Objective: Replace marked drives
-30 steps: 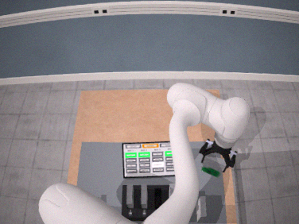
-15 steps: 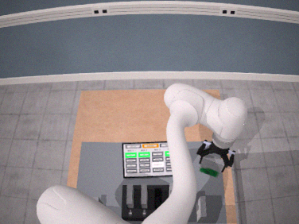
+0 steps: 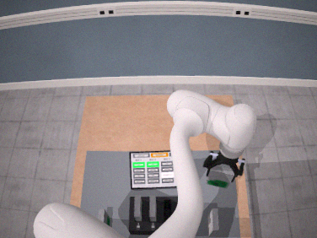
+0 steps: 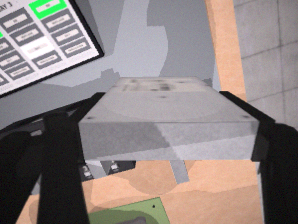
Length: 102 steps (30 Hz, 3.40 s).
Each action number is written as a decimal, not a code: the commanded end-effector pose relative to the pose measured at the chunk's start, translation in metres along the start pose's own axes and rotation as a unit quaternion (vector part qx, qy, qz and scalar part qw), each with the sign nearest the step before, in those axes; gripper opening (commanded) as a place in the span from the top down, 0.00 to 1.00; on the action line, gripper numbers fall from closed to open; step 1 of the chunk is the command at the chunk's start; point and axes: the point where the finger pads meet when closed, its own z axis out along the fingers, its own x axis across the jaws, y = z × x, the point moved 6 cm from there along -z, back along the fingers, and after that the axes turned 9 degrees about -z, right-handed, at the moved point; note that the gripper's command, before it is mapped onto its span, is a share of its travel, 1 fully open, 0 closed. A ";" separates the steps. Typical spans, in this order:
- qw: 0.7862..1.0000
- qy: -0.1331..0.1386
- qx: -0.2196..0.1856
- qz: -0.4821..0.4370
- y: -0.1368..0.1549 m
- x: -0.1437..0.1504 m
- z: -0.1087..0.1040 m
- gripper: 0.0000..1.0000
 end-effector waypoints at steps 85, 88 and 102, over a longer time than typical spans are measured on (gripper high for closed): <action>0.673 0.000 0.001 -0.739 0.102 -0.185 -0.001 0.90; 0.659 0.001 0.001 -0.752 0.105 -0.188 0.000 0.90; 0.615 0.001 0.001 -0.788 0.114 -0.198 0.001 0.90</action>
